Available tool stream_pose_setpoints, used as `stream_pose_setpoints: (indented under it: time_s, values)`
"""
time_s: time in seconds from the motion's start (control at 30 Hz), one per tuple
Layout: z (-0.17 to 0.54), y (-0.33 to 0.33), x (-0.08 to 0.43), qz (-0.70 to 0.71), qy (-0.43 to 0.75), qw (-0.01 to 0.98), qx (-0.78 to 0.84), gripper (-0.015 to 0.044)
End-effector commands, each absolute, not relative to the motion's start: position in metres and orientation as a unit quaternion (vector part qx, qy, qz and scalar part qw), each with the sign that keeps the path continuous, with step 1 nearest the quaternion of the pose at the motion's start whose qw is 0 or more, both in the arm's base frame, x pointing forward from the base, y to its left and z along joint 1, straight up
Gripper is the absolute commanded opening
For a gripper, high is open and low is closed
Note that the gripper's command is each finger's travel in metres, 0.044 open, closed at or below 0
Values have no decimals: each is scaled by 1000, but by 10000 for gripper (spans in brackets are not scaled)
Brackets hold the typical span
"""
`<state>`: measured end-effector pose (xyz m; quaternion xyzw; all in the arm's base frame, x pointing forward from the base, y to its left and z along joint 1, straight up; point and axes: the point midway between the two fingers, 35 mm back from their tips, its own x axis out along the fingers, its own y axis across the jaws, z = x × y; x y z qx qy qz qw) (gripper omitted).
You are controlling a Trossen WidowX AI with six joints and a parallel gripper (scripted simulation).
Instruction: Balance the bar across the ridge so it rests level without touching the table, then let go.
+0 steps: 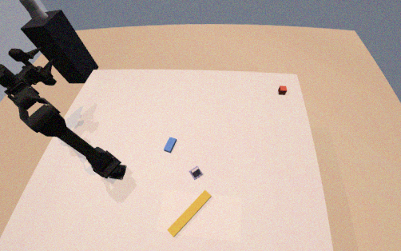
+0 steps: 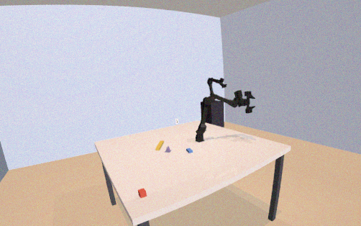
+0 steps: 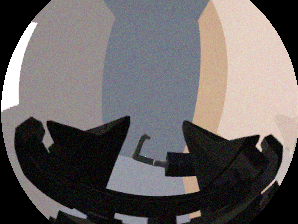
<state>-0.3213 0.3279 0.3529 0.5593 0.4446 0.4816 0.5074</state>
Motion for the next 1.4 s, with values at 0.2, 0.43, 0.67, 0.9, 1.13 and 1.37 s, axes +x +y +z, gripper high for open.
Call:
stream_pose_setpoints:
  time_s: [0.2, 0.43, 0.67, 0.9, 1.13, 1.37]
  values:
    - [350, 373, -277, 502, 382, 576, 520, 315]
    - [346, 401, -243, 507, 340, 624, 488, 315]
    - [340, 427, -207, 506, 301, 672, 449, 315]
    - [335, 447, -166, 500, 262, 720, 403, 315]
    - [328, 461, -120, 473, 237, 759, 379, 315]
    - [320, 470, -77, 448, 218, 792, 351, 315]
